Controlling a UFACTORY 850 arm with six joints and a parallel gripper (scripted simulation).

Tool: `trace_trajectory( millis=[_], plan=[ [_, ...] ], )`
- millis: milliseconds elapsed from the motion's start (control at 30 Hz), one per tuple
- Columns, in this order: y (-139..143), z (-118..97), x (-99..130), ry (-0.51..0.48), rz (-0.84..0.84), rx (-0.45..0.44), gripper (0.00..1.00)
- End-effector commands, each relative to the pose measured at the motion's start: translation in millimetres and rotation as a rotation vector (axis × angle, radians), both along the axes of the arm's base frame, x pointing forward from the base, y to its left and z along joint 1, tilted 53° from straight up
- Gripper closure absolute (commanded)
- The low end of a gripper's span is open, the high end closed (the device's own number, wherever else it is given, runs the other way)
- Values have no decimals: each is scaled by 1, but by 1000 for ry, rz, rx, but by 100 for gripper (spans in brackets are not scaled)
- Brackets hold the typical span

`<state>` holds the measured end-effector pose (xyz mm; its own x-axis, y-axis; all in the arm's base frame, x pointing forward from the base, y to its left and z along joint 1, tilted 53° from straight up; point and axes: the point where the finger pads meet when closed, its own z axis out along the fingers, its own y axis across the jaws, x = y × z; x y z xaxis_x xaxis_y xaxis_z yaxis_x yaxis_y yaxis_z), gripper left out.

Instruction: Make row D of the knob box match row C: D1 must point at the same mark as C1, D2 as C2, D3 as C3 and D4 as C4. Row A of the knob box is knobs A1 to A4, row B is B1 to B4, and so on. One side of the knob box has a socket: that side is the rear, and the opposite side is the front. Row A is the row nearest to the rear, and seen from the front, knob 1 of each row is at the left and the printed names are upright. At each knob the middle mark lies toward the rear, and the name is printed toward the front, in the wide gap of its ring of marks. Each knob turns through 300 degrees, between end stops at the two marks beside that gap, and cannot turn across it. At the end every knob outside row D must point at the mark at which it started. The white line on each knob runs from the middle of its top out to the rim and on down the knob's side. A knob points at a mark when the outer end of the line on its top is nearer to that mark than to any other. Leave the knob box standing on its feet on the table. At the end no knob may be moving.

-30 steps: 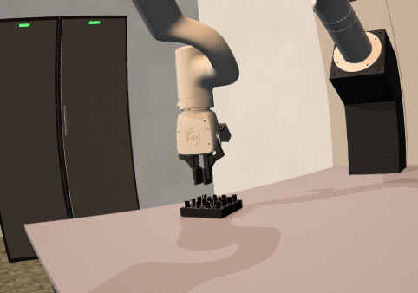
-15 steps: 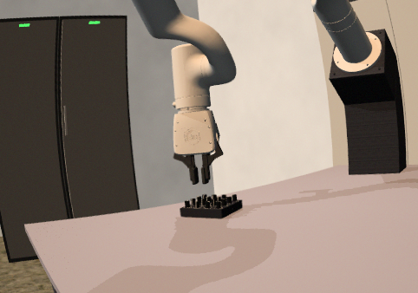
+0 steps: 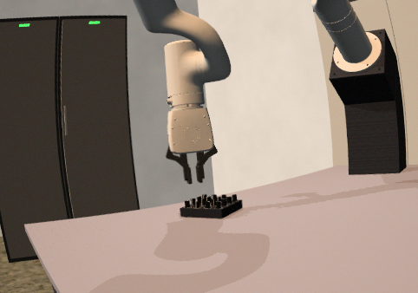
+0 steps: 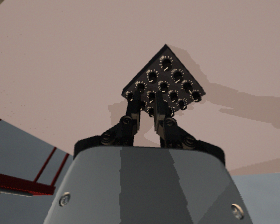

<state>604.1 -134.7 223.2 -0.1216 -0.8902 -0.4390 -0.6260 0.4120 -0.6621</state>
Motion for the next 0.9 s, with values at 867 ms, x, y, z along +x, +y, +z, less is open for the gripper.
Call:
trace_trajectory(
  millis=[867],
  plan=[
    [14,41,12,-172,516,-680,81]
  ],
)
